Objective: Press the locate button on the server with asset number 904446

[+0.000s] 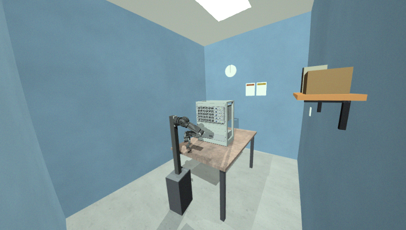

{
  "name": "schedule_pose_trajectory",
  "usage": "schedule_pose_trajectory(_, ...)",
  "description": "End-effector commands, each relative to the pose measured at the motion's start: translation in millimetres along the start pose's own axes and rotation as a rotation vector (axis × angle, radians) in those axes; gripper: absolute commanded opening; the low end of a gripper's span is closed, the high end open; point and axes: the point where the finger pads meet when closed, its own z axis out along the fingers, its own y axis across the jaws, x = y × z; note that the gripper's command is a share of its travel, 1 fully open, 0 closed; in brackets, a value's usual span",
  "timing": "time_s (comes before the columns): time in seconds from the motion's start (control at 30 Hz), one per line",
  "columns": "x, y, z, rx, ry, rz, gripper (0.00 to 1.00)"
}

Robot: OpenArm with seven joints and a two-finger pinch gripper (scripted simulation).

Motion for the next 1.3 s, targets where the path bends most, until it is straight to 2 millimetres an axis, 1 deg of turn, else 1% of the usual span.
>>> schedule_pose_trajectory(0.0,0.1,0.5,-0.5,-0.002,0.001,0.000,1.00)
schedule_pose_trajectory(0.53,0.1,0.5,-0.5,-0.002,0.001,0.000,1.00)
schedule_pose_trajectory(0.57,0.1,0.5,-0.5,-0.002,0.001,0.000,0.60)
schedule_pose_trajectory(1.27,-5.0,6.8,1.6,-0.010,0.021,0.055,0.60)
